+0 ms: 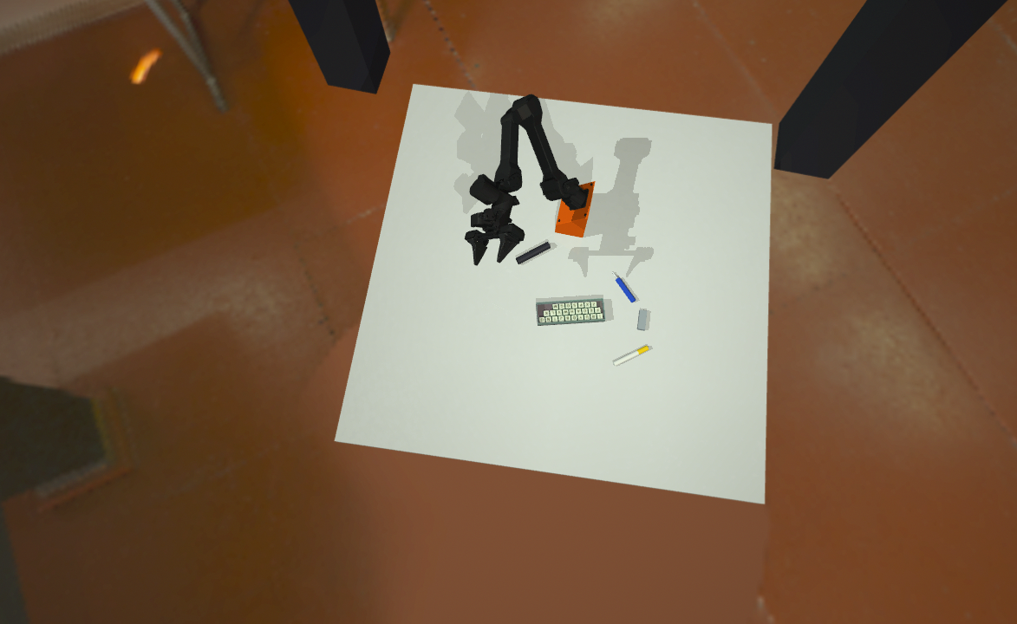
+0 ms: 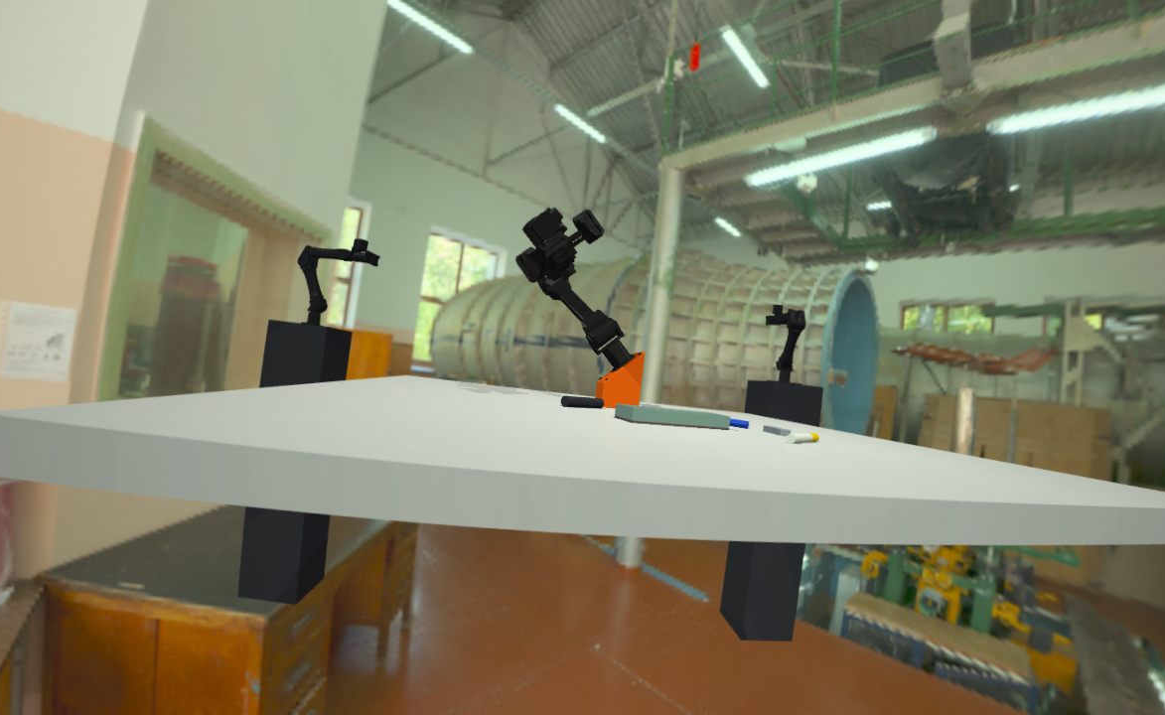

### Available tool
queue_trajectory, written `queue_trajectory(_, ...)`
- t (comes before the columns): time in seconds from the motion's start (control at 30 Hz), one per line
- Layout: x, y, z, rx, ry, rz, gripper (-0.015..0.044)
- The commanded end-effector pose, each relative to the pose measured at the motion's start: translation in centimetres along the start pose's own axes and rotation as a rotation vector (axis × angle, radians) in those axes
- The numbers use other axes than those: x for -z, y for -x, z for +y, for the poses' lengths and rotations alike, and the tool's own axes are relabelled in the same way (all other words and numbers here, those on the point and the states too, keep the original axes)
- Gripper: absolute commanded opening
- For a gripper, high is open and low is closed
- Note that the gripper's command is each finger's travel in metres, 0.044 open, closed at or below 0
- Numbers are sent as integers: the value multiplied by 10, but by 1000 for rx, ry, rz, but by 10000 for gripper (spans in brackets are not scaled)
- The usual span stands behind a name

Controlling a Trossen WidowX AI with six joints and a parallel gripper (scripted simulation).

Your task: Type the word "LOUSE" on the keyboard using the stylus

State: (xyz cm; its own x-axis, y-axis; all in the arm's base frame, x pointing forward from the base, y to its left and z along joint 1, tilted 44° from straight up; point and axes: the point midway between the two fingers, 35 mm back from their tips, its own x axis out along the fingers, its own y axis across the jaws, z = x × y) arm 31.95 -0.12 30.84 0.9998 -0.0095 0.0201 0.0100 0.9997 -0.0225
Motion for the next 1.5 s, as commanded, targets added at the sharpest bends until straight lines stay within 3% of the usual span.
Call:
queue_trajectory(0.0,2,-1,1,0,-1,9,414)
queue_trajectory(0.23,78,-43,27,14,-2,370,230)
queue_trajectory(0.53,164,-62,43,114,30,730,0)
queue_trajectory(0.8,267,-59,63,199,234,1104,0)
queue_trajectory(1.13,377,-19,72,307,631,1476,0)
queue_trajectory(1.27,406,-3,69,349,788,1565,0)
queue_trajectory(1.47,407,-2,69,351,796,1569,0)
